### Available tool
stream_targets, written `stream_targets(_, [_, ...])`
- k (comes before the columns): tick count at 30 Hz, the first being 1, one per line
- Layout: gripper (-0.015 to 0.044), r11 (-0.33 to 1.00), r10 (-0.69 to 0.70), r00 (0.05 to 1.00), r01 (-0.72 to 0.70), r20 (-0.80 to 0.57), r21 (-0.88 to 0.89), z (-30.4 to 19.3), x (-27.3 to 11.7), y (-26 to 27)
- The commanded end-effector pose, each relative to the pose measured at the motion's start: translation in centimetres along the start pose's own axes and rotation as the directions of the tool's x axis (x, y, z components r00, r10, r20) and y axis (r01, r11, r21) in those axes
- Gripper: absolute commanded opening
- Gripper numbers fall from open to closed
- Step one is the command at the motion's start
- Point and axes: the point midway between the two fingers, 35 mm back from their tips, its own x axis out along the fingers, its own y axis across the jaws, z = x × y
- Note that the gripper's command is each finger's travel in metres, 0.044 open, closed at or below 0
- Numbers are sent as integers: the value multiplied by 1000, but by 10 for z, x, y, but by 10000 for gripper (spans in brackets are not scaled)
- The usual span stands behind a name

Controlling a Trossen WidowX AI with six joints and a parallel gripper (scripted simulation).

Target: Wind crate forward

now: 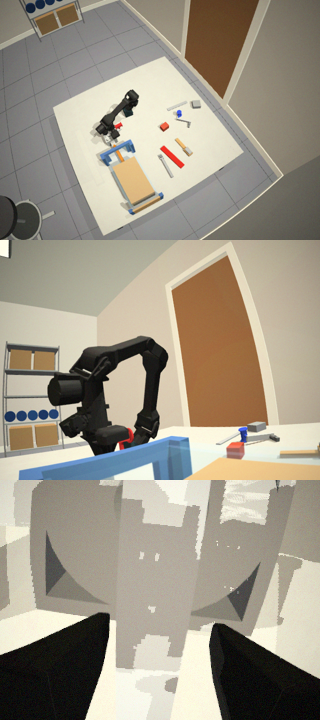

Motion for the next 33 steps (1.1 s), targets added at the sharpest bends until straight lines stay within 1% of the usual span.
stream_targets(1, [289,1000,9,1000,-9,-2,-5,0,2,3])
stream_targets(7, [440,1000,9,1000,-9,-2,-5,0,2,3])
stream_targets(10, [440,1000,10,1000,-10,0,-4,0,-1,3])
stream_targets(12, [440,1000,16,1000,-16,11,2,1,-14,4])
stream_targets(14, [440,1000,25,999,-26,30,12,2,-36,4])
stream_targets(18, [440,998,50,995,-54,88,45,-3,-103,-1])
stream_targets(20, [440,996,58,993,-64,107,57,-9,-125,-5])
stream_targets(24, [440,996,59,992,-65,110,59,-9,-128,-6])
stream_targets(25, [440,995,72,989,-80,129,53,-8,-129,-5])
stream_targets(33, [230,995,75,988,-82,135,53,-9,-132,-5])
